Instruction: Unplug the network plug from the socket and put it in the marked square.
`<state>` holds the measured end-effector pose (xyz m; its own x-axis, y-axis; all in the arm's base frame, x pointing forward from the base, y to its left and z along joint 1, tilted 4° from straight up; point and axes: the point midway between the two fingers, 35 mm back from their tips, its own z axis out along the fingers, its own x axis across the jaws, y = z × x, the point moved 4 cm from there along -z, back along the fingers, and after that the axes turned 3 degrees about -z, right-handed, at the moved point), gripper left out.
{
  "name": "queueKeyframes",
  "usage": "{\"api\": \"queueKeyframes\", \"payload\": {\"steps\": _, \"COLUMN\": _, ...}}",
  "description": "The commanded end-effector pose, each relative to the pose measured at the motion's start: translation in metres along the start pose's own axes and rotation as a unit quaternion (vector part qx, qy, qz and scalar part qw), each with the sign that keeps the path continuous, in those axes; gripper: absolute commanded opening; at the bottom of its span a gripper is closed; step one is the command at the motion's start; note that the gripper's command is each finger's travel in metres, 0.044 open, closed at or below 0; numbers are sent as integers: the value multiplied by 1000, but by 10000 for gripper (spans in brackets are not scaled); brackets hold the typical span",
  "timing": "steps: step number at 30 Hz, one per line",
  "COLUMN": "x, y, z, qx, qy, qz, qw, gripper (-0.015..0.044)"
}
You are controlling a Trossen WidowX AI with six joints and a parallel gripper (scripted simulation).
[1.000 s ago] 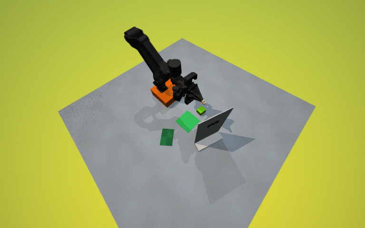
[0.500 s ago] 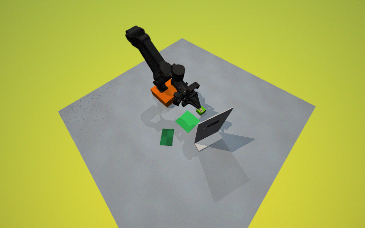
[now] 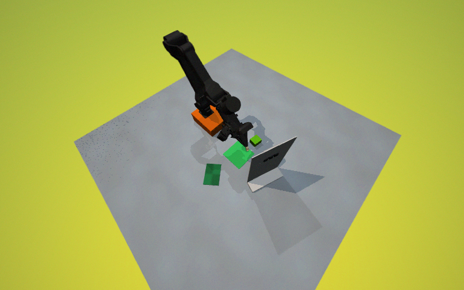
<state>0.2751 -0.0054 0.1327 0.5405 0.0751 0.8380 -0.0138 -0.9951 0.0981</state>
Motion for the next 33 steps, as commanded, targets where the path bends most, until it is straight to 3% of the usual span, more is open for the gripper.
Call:
{"api": "queueKeyframes", "payload": {"steps": 1, "x": -9, "y": 2, "z": 3, "qx": 2, "qy": -42, "qz": 7, "qw": 999, "gripper": 0}}
{"api": "queueKeyframes", "payload": {"steps": 10, "x": -38, "y": 8, "z": 5, "qx": 4, "qy": -150, "qz": 20, "qw": 989, "gripper": 0}}
{"api": "queueKeyframes", "payload": {"steps": 33, "x": -55, "y": 7, "z": 21, "qx": 4, "qy": -152, "qz": 20, "qw": 988, "gripper": 0}}
